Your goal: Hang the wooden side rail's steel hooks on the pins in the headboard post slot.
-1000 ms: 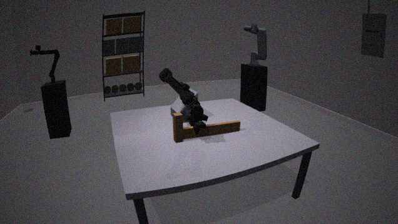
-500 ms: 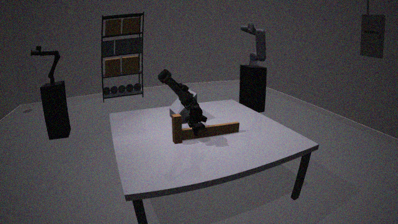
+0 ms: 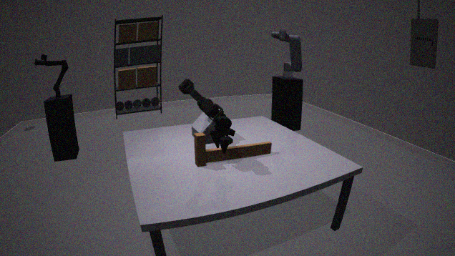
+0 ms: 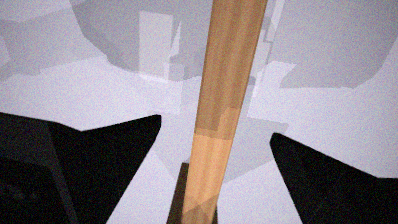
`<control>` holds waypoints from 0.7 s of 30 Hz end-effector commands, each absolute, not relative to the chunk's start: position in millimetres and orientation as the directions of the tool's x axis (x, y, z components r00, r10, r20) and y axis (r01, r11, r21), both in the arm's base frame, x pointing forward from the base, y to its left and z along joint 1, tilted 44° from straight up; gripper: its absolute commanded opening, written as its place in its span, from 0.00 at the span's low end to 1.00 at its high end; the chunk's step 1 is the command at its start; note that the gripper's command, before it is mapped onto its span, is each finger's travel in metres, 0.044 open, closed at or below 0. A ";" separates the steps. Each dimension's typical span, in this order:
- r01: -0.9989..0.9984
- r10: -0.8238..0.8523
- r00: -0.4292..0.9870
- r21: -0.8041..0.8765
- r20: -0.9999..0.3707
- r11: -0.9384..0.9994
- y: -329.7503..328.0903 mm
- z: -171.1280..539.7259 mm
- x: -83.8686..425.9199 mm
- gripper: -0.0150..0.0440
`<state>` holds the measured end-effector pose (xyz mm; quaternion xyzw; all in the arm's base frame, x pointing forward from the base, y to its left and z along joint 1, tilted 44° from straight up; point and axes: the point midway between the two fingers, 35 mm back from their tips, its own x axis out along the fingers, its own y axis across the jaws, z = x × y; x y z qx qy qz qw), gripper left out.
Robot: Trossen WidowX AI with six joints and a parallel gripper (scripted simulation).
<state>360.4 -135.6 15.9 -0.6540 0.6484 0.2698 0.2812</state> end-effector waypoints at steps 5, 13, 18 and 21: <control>-1.000 -0.701 0.009 -0.022 -0.713 0.009 -125.3 11.1 359.5 1.00; -1.000 -0.701 0.009 -0.022 -0.713 0.009 -113.6 -0.4 359.7 1.00; -1.000 -0.697 0.017 -0.026 -0.717 0.001 -113.8 3.1 361.2 1.00; -1.000 -0.697 0.017 -0.026 -0.717 0.001 -113.8 3.1 361.2 1.00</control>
